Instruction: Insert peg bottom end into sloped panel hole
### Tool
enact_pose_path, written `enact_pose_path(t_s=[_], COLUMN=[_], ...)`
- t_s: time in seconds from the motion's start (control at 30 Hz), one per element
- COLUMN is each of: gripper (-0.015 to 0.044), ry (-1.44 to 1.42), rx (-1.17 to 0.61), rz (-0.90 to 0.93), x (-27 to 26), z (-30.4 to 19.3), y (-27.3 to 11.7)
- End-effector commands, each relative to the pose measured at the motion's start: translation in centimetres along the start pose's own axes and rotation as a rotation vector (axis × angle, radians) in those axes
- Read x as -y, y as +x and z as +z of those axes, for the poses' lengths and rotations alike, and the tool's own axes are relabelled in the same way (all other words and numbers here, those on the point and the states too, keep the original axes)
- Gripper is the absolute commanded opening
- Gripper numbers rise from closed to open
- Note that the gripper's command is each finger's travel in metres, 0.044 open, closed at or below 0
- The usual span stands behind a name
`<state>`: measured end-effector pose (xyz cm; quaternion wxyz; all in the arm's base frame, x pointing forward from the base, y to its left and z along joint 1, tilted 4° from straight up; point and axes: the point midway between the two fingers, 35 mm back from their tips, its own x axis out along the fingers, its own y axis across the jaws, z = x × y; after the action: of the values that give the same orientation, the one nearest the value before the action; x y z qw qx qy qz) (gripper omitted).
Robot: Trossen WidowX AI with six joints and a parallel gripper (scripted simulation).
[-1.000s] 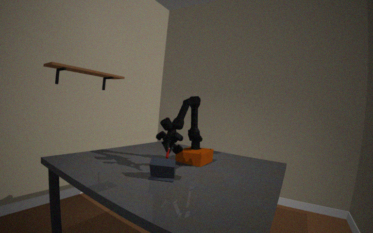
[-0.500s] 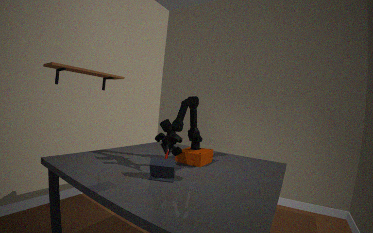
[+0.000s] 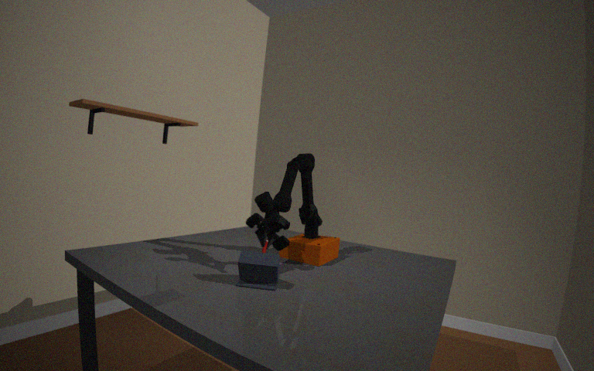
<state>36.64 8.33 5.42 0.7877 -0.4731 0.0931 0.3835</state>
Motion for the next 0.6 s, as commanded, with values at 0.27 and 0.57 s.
enact_pose_path(t_s=[0.27,0.57], gripper=[0.0,0.0], ry=[0.001,-0.001], rx=[-0.001,0.0], rz=[-0.006,-0.007], x=[-0.1,-0.1], z=[-0.1,-0.1], y=[0.9,2.2])
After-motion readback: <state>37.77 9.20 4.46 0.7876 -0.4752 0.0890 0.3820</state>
